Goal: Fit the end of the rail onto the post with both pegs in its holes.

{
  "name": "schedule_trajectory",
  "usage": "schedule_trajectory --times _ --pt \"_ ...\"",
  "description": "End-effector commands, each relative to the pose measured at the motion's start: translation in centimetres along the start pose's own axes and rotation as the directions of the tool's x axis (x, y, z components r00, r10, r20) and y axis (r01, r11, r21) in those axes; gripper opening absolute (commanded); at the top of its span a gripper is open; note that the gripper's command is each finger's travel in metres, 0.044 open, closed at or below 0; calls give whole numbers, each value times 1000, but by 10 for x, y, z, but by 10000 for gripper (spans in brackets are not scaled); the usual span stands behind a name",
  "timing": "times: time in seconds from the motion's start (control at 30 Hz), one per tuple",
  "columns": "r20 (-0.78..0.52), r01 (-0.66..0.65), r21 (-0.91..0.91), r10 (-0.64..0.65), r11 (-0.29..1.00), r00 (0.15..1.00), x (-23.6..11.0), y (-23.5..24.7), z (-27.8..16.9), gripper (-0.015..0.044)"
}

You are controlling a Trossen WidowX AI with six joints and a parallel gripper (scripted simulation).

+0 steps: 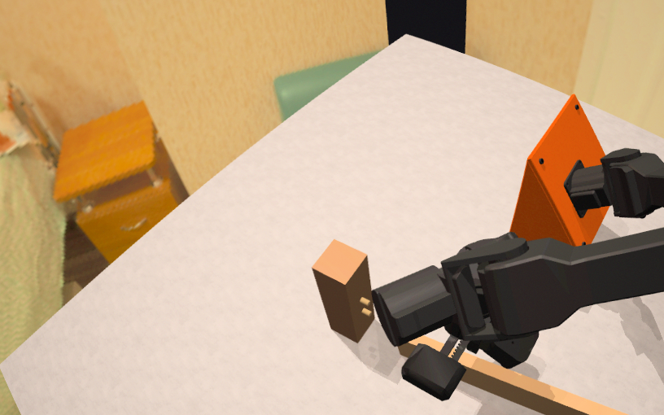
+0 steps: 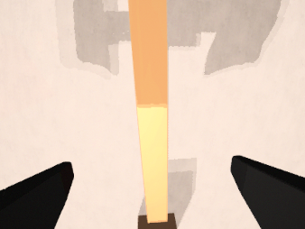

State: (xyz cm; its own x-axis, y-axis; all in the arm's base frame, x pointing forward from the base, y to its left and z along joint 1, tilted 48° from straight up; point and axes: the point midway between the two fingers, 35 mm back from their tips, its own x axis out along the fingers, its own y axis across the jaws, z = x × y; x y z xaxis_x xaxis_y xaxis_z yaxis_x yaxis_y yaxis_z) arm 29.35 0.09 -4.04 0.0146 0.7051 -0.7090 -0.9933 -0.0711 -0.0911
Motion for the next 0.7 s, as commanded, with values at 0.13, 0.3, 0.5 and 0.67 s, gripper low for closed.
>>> schedule_trajectory --times 0.13,0.3,0.5,0.67 --pt "44 5 -34 -3 999 999 2 -1 0 440" --pt "43 5 -34 -3 999 999 9 -1 0 440" --pt "42 5 -34 -3 999 999 19 -2 0 440" --pt "41 5 -34 -3 999 999 27 -2 0 440"
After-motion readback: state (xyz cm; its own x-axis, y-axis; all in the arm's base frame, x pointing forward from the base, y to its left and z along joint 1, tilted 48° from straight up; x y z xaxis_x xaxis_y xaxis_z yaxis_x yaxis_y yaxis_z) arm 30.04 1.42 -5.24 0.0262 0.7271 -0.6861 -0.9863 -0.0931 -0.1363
